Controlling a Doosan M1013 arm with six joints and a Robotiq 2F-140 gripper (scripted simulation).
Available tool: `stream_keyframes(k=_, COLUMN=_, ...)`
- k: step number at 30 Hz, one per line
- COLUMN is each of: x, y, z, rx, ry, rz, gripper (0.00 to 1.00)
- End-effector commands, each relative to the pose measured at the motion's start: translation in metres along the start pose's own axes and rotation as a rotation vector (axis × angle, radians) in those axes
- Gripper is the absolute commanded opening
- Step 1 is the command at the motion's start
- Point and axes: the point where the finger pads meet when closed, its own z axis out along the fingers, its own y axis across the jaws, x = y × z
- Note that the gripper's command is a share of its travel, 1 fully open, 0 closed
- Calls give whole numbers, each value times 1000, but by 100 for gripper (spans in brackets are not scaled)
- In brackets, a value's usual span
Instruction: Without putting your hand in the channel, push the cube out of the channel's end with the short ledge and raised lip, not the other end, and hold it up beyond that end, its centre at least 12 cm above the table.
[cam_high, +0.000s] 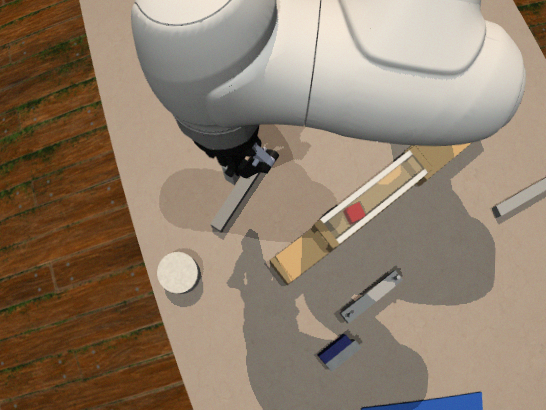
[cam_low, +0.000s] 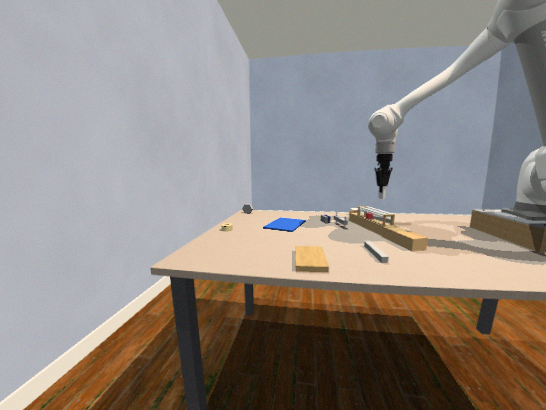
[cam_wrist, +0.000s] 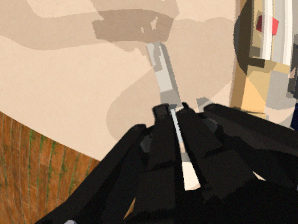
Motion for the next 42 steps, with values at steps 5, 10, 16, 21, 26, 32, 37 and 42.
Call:
stream_keyframes(k=5, x=0, y=0, z=0, rx=0, ry=0, rz=0, gripper=0)
stream_keyframes(k=10, x=0, y=0, z=0, rx=0, ry=0, rz=0, gripper=0)
stream_keyframes(k=16, x=0, y=0, z=0, rx=0, ry=0, rz=-33, gripper=0)
stream_keyframes(k=21, x=0, y=0, z=0, rx=0, ry=0, rz=-101, gripper=0)
stream_keyframes(k=26, x=0, y=0, z=0, rx=0, ry=0, rz=-325, gripper=0)
stream_keyframes(k=32, x=0, y=0, z=0, rx=2, ry=-1, rz=-743, gripper=0)
stream_keyframes(k=37, x=0, y=0, z=0, rx=12, ry=-2, rz=-994, gripper=0)
stream_keyframes(k=42, x=0, y=0, z=0, rx=22, ry=-2, rz=-1312, gripper=0)
